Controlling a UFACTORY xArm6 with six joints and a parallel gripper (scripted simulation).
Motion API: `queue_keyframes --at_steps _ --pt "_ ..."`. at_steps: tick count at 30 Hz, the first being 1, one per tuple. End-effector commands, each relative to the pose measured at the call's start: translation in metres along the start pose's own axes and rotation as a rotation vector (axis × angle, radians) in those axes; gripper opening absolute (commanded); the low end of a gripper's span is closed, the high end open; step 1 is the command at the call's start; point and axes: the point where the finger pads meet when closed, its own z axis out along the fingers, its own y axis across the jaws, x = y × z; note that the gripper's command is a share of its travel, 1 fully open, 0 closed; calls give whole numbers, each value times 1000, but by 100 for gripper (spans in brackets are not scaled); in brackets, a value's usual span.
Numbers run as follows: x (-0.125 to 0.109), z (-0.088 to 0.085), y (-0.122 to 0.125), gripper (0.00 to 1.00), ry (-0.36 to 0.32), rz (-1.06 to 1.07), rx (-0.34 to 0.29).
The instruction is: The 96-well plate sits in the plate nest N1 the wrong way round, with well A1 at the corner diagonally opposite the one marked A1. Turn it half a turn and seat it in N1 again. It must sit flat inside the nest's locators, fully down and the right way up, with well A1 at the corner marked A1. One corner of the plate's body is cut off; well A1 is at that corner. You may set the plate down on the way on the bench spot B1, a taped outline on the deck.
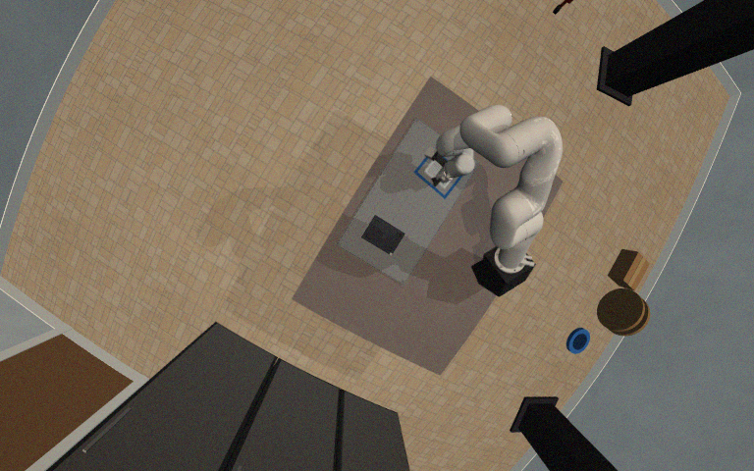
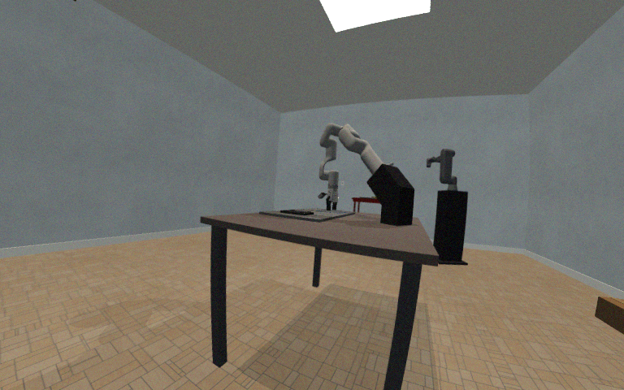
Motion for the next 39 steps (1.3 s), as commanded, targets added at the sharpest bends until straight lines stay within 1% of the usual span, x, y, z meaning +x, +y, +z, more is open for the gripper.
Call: queue_keyframes --at_steps 1,3,5,20,22,35,39 --pt "1 -8 0 100 2 0 0" --pt "1 -13 0 100 2 0 0" --pt "1 -13 0 100 2 0 0" --pt "1 -53 0 100 2 0 0" --pt "1 -53 0 100 2 0 0" --pt "1 -88 0 100 2 0 0" --pt "1 -90 0 100 2 0 0"
